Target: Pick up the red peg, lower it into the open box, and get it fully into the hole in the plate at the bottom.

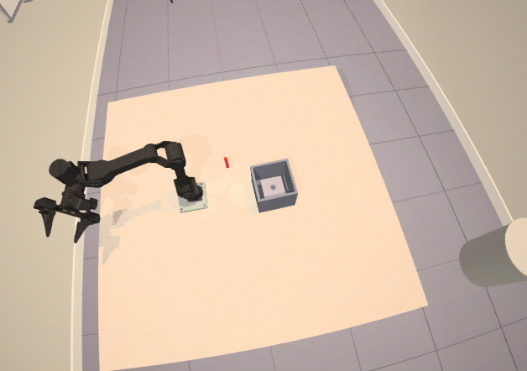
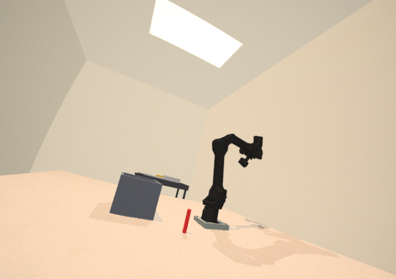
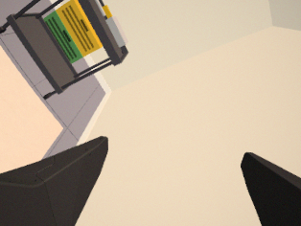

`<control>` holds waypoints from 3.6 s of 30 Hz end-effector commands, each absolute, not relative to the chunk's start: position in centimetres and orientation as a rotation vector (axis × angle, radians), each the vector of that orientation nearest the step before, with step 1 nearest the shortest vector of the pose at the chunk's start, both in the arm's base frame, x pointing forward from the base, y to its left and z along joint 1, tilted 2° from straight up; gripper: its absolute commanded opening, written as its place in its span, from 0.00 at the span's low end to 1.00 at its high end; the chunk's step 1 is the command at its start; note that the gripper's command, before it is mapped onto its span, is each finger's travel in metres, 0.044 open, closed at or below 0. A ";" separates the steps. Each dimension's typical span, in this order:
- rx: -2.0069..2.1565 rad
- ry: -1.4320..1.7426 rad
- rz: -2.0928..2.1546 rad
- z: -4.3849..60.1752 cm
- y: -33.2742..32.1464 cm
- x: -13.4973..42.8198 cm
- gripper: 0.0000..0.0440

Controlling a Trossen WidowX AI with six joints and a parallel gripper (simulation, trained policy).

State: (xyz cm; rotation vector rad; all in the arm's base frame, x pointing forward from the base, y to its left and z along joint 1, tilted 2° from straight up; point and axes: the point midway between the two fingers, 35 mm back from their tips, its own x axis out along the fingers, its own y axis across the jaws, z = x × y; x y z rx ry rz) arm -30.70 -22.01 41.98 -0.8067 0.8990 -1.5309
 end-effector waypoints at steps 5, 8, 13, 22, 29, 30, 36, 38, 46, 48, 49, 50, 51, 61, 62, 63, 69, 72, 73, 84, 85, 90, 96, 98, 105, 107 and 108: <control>-0.751 0.833 -1.521 41.5 -24.2 -30.1 1.00; -0.709 0.770 -1.516 41.8 -26.0 -29.1 1.00; -0.646 0.668 -1.500 42.7 -28.8 -26.7 1.00; -0.548 0.498 -1.454 44.8 -32.8 -21.2 1.00; -0.469 0.371 -1.405 46.5 -34.9 -16.3 1.00; -0.457 0.353 -1.396 46.7 -35.1 -15.6 1.00; -0.378 0.246 -1.341 47.9 -36.1 -11.1 1.00; -0.349 0.212 -1.320 48.3 -36.2 -9.6 1.00; -0.219 0.081 -1.225 49.5 -36.3 -3.6 1.00; -0.183 0.051 -1.198 49.7 -36.2 -2.1 1.00; -0.164 0.036 -1.184 49.8 -36.1 -1.3 1.00; -0.145 0.022 -1.170 49.9 -36.0 -0.6 1.00; -0.126 0.008 -1.156 50.0 -35.9 0.1 1.00; 0.080 -0.107 -1.003 50.4 -34.1 7.1 1.00; 0.101 -0.116 -0.987 50.5 -33.9 7.8 1.00; 0.123 -0.125 -0.971 50.5 -33.6 8.5 1.00; 0.259 -0.166 -0.872 50.3 -32.0 12.3 1.00; 0.328 -0.179 -0.822 50.2 -31.0 14.1 1.00; 0.352 -0.183 -0.806 50.1 -30.7 14.7 1.00; 0.616 -0.184 -0.630 48.9 -26.4 20.5 1.00; 0.640 -0.180 -0.615 48.8 -26.0 21.0 1.00; 0.762 -0.156 -0.542 47.9 -23.8 23.3 1.00; 0.907 -0.107 -0.463 46.7 -20.9 25.6 1.00; 0.955 -0.087 -0.438 46.2 -19.9 26.3 1.00; 1.114 0.000 -0.364 44.4 -16.2 28.5 1.00; 1.158 0.029 -0.346 43.9 -15.1 28.9 1.00; 1.179 0.044 -0.338 43.6 -14.6 29.2 1.00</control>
